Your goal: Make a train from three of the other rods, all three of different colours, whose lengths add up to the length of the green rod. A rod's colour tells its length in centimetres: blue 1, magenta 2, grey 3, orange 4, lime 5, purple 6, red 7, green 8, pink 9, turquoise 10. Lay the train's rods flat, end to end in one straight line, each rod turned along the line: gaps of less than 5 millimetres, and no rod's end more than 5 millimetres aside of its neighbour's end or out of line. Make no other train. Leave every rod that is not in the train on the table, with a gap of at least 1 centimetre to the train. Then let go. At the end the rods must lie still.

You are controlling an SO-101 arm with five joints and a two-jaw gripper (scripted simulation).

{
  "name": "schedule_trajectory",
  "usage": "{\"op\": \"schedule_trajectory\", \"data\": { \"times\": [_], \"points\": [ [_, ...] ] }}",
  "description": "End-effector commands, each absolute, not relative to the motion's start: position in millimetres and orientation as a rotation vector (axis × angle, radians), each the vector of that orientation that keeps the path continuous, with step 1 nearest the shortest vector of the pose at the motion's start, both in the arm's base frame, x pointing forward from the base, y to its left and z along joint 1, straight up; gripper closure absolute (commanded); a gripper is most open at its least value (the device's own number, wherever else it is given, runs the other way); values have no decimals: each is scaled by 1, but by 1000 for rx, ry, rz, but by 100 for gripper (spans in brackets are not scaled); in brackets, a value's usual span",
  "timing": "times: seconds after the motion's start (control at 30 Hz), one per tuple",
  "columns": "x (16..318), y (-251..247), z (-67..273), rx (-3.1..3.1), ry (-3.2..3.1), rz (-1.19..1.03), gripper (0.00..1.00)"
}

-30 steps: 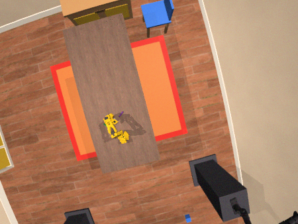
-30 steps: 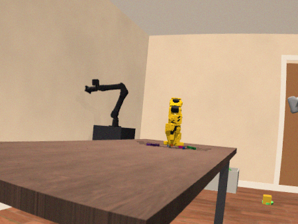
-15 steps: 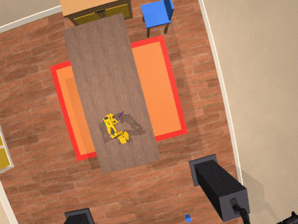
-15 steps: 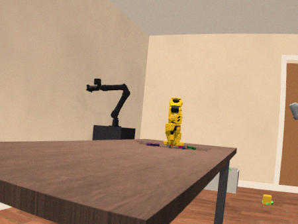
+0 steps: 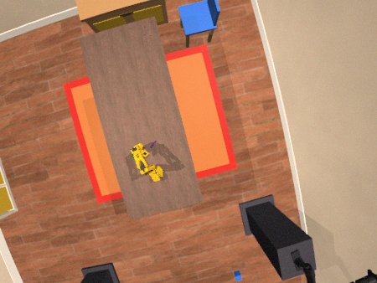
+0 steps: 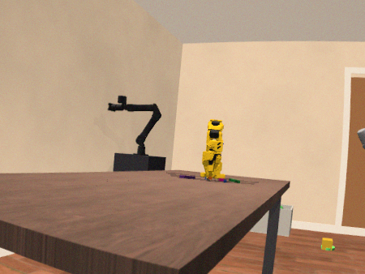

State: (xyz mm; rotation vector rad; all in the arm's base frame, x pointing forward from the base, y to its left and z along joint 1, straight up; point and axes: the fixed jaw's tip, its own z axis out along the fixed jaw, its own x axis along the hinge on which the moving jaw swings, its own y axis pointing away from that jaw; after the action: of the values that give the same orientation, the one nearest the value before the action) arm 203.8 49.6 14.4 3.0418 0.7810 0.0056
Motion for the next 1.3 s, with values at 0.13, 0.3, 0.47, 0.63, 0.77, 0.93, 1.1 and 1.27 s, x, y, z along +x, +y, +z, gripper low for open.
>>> {"op": "schedule_trajectory", "data": {
  "times": [0.13,0.3,0.47,0.63,0.77,0.93,1.1,1.27],
  "points": [
    [213,54,24,3043,782,125,100],
    [213,54,23,3043,782,125,100],
    [213,54,23,3043,782,125,100],
    [212,53,21,3043,782,111,100],
    [212,53,21,3043,782,111,100],
    [212,53,21,3043,782,111,100],
    [212,53,21,3043,782,111,100],
    [212,53,21,3043,782,111,99]
  ]
}}
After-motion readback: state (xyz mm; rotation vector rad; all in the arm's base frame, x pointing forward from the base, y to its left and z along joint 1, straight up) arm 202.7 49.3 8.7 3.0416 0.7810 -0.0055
